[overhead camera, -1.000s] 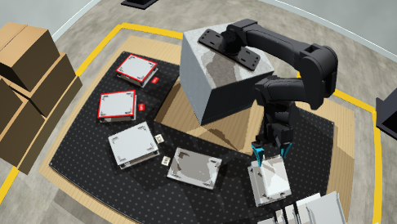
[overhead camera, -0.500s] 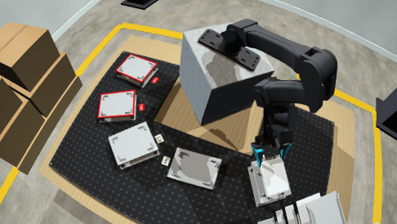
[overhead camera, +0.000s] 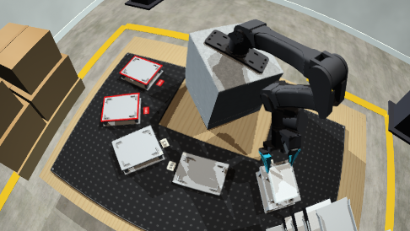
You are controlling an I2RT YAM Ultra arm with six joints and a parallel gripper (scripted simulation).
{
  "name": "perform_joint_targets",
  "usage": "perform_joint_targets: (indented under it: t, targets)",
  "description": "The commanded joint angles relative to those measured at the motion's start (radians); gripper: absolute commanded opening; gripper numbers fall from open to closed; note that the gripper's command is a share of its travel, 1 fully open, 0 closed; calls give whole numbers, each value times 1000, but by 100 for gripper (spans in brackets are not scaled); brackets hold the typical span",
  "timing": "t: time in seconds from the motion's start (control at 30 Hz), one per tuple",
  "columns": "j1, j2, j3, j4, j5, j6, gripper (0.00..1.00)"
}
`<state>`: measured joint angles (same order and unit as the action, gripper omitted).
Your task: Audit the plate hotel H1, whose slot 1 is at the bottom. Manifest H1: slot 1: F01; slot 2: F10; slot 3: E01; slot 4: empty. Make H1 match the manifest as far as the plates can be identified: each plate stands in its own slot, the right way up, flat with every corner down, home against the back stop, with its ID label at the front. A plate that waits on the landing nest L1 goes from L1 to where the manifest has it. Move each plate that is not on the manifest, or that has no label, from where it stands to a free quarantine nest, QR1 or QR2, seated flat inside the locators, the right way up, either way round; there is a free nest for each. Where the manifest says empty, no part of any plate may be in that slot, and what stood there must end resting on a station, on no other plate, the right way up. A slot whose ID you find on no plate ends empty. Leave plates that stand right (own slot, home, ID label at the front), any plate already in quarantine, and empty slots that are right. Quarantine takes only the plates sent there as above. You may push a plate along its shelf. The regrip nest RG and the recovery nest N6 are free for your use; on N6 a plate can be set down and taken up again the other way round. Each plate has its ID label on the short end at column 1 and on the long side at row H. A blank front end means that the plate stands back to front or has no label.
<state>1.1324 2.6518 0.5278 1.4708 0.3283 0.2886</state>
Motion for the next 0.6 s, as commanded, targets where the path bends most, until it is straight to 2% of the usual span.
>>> perform_joint_targets:
  t: [0.0, 0.57]
  targets:
    - [-2, -2, 2, 20, 1, -1, 86]
    - [-3, 33, 25, 33, 0, -2, 86]
